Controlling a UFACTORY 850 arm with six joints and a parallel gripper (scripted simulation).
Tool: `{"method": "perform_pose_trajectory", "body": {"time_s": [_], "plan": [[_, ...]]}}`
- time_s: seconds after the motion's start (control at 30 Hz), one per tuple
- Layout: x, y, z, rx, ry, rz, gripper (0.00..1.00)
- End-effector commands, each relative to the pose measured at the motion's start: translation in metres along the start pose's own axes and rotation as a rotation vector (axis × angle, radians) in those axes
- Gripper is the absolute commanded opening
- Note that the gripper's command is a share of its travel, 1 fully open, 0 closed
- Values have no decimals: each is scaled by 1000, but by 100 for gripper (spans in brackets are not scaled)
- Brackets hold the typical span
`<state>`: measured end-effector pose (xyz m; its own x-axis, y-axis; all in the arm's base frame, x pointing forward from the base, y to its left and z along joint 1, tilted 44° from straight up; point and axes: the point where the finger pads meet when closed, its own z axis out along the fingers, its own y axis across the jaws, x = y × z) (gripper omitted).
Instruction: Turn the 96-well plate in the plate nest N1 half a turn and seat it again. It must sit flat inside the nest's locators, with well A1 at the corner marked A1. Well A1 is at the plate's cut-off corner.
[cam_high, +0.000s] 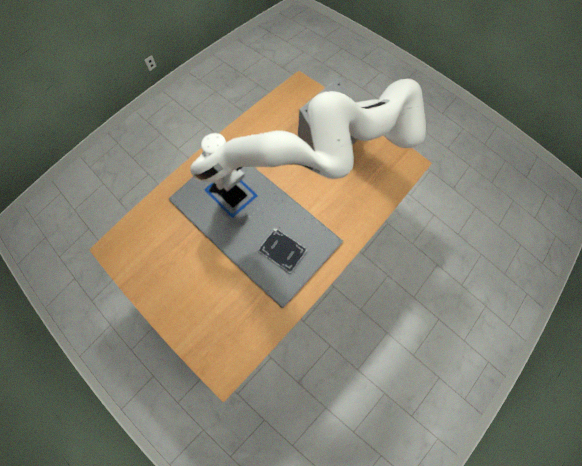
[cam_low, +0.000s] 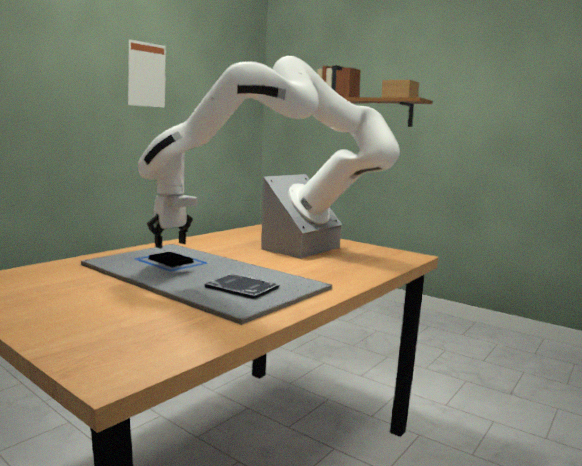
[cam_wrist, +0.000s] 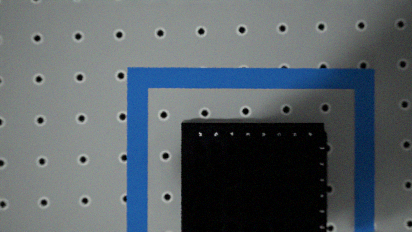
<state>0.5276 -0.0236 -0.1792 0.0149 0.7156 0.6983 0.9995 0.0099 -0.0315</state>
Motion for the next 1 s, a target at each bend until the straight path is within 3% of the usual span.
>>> {"method": "perform_pose_trajectory", "body": {"time_s": [0.0, 0.47, 0.97], "plan": [[0, 1, -12, -1, -1, -1, 100], [0, 1, -49, -1, -1, -1, 100], [0, 1, -49, -1, -1, -1, 100]]}}
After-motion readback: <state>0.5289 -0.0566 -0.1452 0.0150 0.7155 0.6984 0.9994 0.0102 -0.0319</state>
